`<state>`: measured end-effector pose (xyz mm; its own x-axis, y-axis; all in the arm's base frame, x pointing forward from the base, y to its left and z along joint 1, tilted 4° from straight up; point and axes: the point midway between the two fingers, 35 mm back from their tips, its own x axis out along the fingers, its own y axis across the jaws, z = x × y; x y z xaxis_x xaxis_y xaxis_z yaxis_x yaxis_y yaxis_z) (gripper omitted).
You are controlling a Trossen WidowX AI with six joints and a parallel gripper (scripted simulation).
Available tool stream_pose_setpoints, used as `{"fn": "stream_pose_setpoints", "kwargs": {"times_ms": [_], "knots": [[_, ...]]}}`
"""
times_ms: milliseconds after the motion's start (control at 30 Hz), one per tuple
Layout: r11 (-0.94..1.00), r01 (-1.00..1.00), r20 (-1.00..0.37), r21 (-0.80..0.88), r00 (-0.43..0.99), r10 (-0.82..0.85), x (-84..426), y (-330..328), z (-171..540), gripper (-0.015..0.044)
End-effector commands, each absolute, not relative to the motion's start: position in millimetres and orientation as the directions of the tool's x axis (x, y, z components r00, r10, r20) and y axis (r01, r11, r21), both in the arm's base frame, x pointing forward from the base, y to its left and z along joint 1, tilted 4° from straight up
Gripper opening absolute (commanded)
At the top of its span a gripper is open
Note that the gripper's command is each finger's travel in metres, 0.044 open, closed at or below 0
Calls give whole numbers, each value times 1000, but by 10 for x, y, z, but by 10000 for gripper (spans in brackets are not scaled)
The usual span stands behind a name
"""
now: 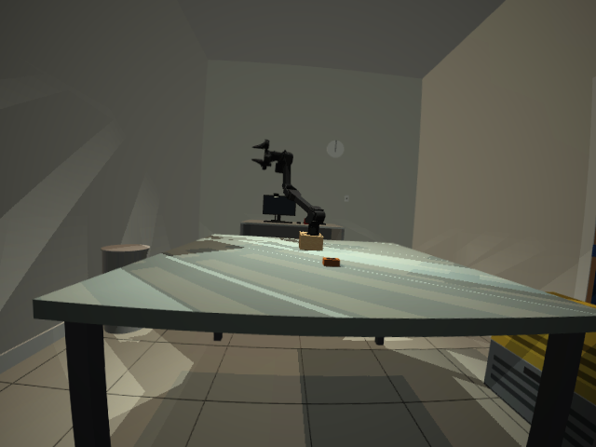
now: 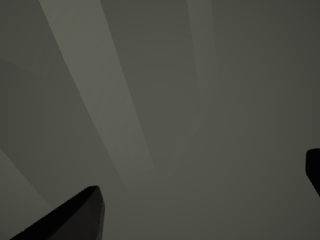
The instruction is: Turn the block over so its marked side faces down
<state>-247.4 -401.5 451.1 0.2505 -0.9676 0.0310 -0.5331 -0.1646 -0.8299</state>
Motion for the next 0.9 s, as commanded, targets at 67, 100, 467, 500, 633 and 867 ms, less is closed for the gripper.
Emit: {"fn": "stream_pose_setpoints", "kwargs": {"times_ms": [67,100,467,500,633,867], "knots": [[-179,-588,52,-789,227,-973,-2490,-4005,4580,440],[-188,-625,68,-758,211,-975,-2496,-3988,4642,440],[-228,-933,375,-278,113,-920,-2046,-3134,5970,440],[-218,-949,403,-230,111,-908,-1982,-3042,6077,440],[-159,-987,513,-37,118,-850,-1684,-2656,6470,440],[12,-963,678,269,181,-712,-991,-1913,7019,440]]}}
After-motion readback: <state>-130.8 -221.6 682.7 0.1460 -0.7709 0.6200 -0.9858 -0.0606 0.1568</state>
